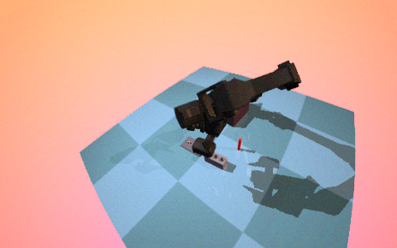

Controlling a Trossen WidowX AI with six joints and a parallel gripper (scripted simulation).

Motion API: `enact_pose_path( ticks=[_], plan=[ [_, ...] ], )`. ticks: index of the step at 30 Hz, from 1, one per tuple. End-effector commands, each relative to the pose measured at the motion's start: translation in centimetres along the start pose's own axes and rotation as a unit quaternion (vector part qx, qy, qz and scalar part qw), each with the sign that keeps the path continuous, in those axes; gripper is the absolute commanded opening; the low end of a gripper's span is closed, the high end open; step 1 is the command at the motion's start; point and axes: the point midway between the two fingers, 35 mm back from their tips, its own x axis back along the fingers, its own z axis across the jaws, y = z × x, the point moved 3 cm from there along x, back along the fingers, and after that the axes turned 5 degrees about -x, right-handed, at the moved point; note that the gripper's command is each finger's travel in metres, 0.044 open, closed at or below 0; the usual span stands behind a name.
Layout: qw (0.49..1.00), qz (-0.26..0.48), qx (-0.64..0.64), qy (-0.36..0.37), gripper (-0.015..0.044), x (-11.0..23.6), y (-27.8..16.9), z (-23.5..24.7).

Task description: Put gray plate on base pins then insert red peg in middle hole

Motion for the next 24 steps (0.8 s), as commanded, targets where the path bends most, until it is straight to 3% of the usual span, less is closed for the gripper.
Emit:
enact_pose_path(
  ticks=[1, 7, 13, 24],
  plan=[
    [0.996, 0.027, -0.084, -0.03, 0.044, -1.1, 0.1, -0.7],
    [0.996, 0.027, -0.084, -0.03, 0.044, -1.3, 0.2, -1.2],
    [0.996, 0.028, -0.083, -0.029, 0.044, -7.4, 0.0, -2.0],
    [0.996, 0.028, -0.083, -0.03, 0.044, -9.5, -0.1, -2.1]
  ],
)
